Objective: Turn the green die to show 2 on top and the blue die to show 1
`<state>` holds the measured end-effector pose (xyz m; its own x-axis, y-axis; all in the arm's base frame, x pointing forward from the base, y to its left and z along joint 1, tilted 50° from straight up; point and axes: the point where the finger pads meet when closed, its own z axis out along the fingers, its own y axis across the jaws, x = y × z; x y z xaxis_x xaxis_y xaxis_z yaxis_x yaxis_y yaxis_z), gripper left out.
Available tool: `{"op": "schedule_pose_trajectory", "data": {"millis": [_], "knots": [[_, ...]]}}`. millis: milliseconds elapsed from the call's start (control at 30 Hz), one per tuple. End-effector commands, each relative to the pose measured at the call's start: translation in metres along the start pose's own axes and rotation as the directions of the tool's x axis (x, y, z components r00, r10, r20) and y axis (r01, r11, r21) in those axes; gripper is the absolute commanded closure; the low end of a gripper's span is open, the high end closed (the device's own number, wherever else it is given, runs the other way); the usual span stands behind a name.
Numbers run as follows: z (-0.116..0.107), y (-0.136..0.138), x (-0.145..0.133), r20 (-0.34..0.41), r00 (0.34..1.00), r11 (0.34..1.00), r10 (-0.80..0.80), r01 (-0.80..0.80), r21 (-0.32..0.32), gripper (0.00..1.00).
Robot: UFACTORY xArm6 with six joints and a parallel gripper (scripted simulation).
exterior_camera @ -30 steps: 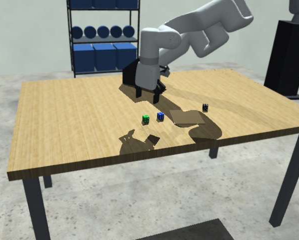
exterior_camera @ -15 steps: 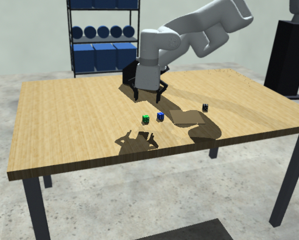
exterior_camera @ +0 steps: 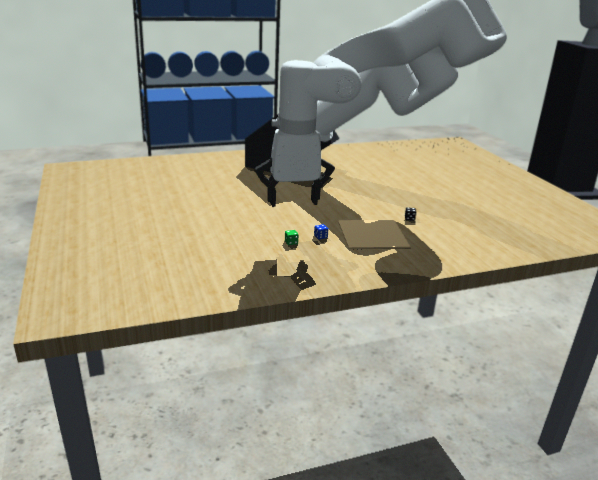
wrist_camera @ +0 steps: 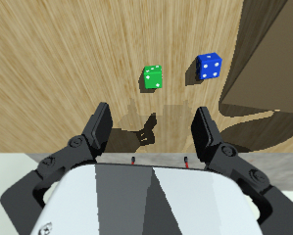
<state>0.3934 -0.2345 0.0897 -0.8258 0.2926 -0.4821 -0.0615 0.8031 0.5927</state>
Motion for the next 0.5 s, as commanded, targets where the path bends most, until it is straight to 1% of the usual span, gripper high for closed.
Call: {"op": "schedule_pose_trajectory", "data": {"millis": [0,300,333,467], "knots": [[-0.0001,-0.0006,-0.0004,0.009,0.995,0.995,-0.095,0.095,0.001,0.0],[0.0002,-0.0006,-0.0003,0.009,0.993,0.993,-0.121,0.121,0.001,0.0],[0.0002,-0.0006,-0.0003,0.009,0.993,0.993,-0.121,0.121,0.001,0.58],[0.0002,-0.0006,-0.0003,0.009,0.993,0.993,-0.121,0.121,0.001,0.58]]}}
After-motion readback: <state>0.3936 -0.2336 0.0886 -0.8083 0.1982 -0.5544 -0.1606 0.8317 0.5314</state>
